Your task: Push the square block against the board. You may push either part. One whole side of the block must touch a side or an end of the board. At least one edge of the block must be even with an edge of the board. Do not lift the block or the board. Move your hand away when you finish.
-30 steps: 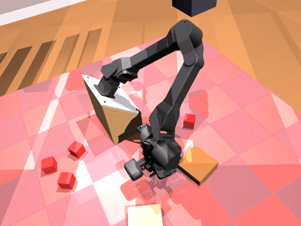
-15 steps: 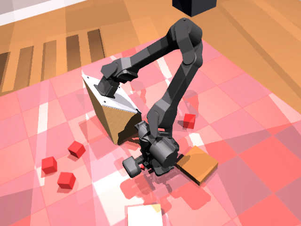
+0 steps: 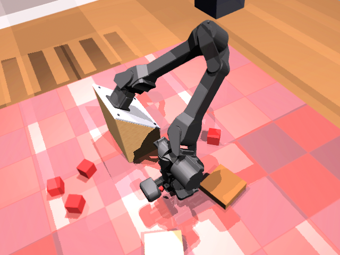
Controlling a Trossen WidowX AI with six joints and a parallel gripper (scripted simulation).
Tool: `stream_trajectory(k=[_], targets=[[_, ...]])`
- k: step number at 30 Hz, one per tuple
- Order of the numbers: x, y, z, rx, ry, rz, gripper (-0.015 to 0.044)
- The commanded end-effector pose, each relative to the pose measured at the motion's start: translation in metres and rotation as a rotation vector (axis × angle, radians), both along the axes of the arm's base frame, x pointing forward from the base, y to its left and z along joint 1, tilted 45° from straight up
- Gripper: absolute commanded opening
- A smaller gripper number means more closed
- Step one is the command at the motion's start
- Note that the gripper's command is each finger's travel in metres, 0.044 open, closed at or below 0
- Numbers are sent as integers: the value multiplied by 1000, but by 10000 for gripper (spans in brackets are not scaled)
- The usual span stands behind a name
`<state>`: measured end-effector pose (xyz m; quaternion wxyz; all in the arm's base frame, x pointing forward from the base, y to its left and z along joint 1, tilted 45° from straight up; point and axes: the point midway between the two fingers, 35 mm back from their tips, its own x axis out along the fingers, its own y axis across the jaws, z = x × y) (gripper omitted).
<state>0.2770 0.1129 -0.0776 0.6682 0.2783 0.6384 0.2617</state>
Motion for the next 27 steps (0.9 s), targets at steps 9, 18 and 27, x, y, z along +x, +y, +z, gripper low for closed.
stream_trajectory(k=[9, 18, 27], targets=[[20, -1, 0, 1, 3, -1, 0], [35, -3, 1, 1, 2, -1, 0], [29, -41, 40, -1, 1, -1, 0]])
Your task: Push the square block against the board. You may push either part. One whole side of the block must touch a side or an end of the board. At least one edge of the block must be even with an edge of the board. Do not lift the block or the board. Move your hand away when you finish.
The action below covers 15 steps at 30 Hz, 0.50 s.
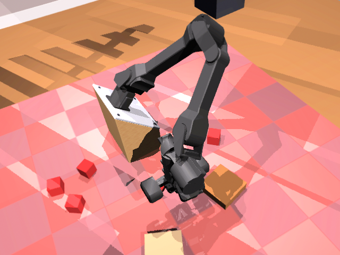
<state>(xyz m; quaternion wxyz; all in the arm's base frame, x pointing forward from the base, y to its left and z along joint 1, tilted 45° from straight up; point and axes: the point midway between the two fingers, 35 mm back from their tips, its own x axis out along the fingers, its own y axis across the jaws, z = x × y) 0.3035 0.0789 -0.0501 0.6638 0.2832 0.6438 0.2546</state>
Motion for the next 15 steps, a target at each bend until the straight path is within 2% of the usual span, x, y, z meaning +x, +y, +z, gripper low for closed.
stream_trajectory(k=[1, 5, 15], targets=[[2, -7, 13, 2, -18, 9, 0], [5, -5, 9, -3, -30, 14, 0], [27, 18, 33, -28, -268, 261, 0]])
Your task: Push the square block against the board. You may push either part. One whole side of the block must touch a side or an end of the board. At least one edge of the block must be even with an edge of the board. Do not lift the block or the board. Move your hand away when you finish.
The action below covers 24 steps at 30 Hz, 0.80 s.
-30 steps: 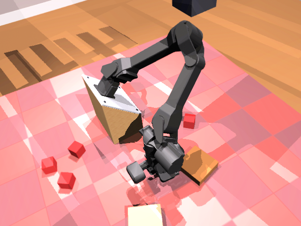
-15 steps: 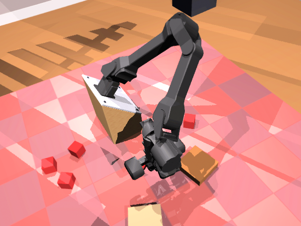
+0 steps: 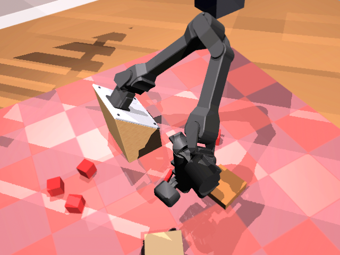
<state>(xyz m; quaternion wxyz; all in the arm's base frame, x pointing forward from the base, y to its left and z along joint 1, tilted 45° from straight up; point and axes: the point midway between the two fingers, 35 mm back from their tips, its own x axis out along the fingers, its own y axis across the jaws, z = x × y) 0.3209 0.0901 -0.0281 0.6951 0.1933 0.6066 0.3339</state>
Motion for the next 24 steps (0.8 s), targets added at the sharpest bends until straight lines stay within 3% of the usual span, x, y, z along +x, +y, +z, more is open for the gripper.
stream_trajectory(k=[1, 24], targets=[[11, 9, 14, -13, -112, 102, 0], [43, 75, 84, -49, -672, 676, 0]])
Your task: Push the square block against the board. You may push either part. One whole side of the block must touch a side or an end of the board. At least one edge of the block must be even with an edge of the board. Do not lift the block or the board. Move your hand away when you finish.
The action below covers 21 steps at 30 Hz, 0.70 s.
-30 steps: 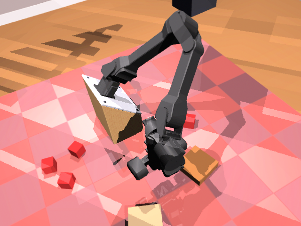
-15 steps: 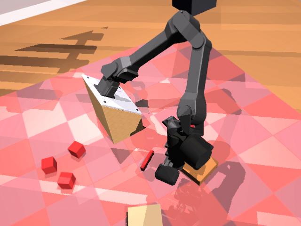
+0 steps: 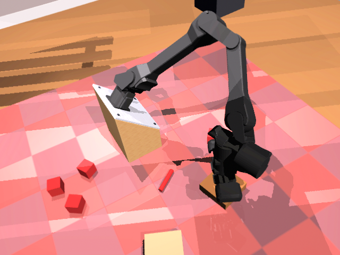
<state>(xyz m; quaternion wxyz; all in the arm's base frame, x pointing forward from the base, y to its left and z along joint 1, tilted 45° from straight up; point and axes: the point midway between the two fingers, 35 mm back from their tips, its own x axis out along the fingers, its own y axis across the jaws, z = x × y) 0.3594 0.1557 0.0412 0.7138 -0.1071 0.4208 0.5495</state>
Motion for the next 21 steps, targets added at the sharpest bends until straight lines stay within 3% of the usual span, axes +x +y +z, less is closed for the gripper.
stream_trajectory(k=[1, 17, 21], targets=[[5, 12, 18, -5, -115, 104, 0], [6, 63, 76, -10, -504, 494, 0], [6, 66, 78, -10, -520, 510, 0]])
